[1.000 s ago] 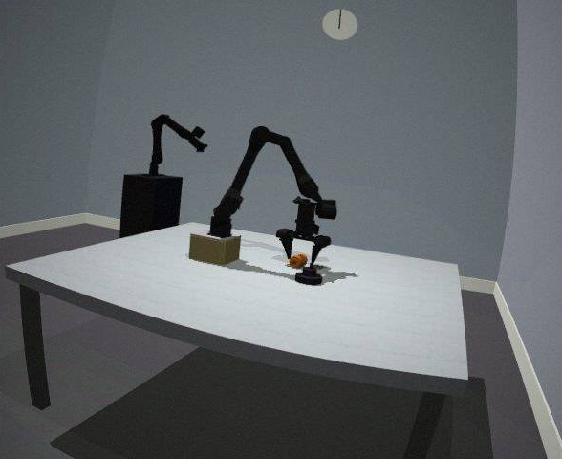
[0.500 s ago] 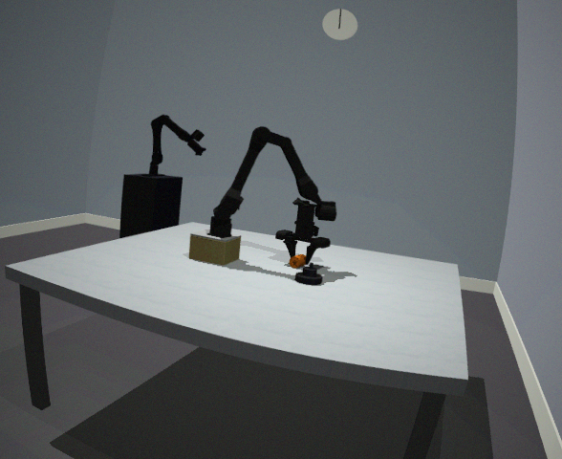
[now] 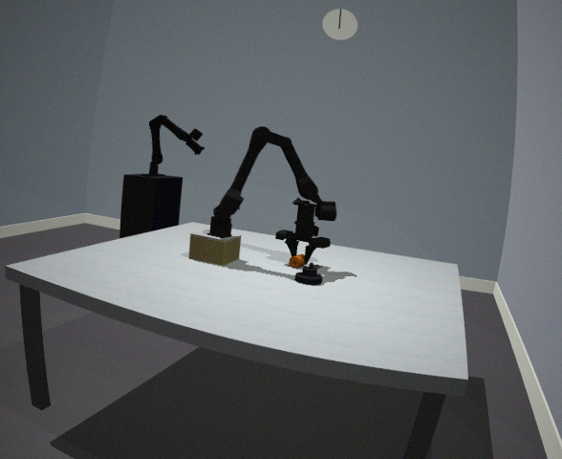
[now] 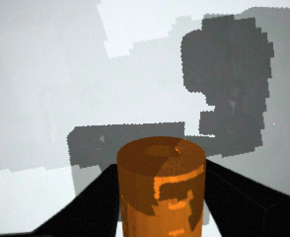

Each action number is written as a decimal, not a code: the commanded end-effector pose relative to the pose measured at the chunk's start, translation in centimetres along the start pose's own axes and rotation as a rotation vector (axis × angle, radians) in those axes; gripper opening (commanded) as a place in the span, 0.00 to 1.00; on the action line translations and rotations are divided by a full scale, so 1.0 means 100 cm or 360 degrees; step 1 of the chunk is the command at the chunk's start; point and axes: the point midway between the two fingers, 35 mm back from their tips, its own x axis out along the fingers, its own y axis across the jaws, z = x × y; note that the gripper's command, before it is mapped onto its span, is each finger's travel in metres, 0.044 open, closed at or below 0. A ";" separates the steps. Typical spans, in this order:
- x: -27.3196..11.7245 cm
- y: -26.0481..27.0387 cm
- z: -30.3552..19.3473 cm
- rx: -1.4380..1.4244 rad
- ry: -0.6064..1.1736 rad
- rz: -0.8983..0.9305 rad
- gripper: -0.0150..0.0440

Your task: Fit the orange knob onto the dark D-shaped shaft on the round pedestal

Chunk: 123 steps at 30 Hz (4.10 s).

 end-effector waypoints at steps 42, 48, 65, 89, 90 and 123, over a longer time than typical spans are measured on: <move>-0.017 0.000 -0.038 -0.0003 -0.0998 0.0008 0.56; -0.018 0.000 -0.044 -0.0004 -0.1148 0.0009 0.56; -0.016 0.000 -0.062 -0.0005 -0.1569 0.0014 0.56; -0.014 0.000 -0.073 -0.0009 -0.1832 0.0014 0.69; -0.014 0.000 -0.073 -0.0009 -0.1832 0.0014 0.69; -0.014 0.000 -0.073 -0.0009 -0.1832 0.0014 1.00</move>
